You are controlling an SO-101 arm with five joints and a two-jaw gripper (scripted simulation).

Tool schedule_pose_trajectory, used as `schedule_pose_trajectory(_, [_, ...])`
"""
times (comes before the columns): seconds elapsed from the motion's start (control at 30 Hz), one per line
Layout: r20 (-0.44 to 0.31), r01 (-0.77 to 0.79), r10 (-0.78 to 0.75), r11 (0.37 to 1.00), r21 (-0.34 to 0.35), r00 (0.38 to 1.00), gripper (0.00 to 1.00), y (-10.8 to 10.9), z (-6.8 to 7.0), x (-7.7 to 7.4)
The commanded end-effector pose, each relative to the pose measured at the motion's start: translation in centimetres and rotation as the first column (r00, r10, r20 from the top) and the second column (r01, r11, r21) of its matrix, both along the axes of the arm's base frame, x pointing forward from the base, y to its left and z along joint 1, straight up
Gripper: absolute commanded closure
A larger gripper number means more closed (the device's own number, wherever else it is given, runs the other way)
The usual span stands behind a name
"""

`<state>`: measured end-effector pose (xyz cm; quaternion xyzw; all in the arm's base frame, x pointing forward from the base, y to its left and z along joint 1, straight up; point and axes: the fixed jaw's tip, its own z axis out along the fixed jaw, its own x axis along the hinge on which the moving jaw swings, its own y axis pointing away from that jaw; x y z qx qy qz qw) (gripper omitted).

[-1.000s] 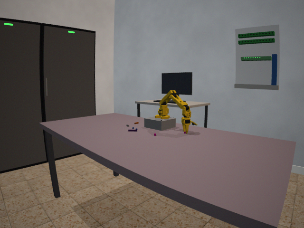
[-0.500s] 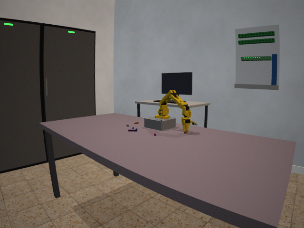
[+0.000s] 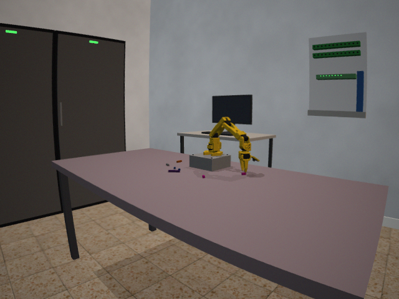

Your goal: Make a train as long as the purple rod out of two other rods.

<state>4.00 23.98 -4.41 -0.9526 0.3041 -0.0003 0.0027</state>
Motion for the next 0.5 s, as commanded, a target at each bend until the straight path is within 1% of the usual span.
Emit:
schedule_pose_trajectory(0.0, [-0.001, 0.001, -0.001, 1.0, 0.001, 1.0, 0.83, -0.07, 0.64, -0.26])
schedule_pose_trajectory(0.47, [-0.001, 0.001, -0.001, 1.0, 0.001, 1.0, 0.83, -0.06, 0.93, -0.26])
